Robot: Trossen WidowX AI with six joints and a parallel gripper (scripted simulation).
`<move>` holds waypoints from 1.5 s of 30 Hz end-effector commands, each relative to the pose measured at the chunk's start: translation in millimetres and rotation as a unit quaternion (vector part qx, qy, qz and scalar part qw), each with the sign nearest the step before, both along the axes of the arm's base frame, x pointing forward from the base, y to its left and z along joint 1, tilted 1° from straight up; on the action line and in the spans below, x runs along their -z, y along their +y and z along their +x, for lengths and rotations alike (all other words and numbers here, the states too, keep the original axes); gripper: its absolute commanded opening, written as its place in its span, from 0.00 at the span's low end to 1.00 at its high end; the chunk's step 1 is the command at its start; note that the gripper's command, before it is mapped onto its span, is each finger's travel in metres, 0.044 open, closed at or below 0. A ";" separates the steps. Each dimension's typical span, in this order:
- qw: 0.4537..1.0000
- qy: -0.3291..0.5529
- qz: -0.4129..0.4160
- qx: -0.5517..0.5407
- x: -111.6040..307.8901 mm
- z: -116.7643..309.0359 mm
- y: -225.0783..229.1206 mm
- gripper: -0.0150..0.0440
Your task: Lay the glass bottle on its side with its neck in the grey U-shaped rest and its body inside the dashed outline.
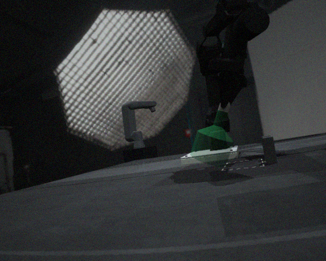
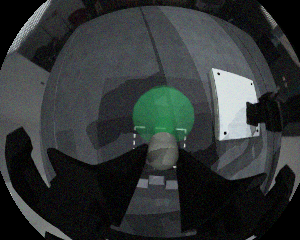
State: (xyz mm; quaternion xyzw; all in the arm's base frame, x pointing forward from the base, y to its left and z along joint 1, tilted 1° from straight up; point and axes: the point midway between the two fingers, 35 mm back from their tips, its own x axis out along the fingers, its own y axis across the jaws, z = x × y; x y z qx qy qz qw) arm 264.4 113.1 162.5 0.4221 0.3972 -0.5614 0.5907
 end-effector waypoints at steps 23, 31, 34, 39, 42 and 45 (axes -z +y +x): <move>1.000 -0.004 -0.017 0.003 5.2 -1.7 21.7 0.44; 1.000 -0.006 -0.025 0.005 6.7 -2.3 26.1 0.44; 1.000 -0.006 -0.027 0.005 7.3 -2.5 27.8 0.44; 0.999 -0.008 -0.032 0.006 8.3 -2.8 30.8 0.44; 0.999 -0.008 -0.034 0.006 9.0 -3.0 32.6 0.44; 0.999 -0.009 -0.037 0.006 9.8 -3.3 34.5 0.44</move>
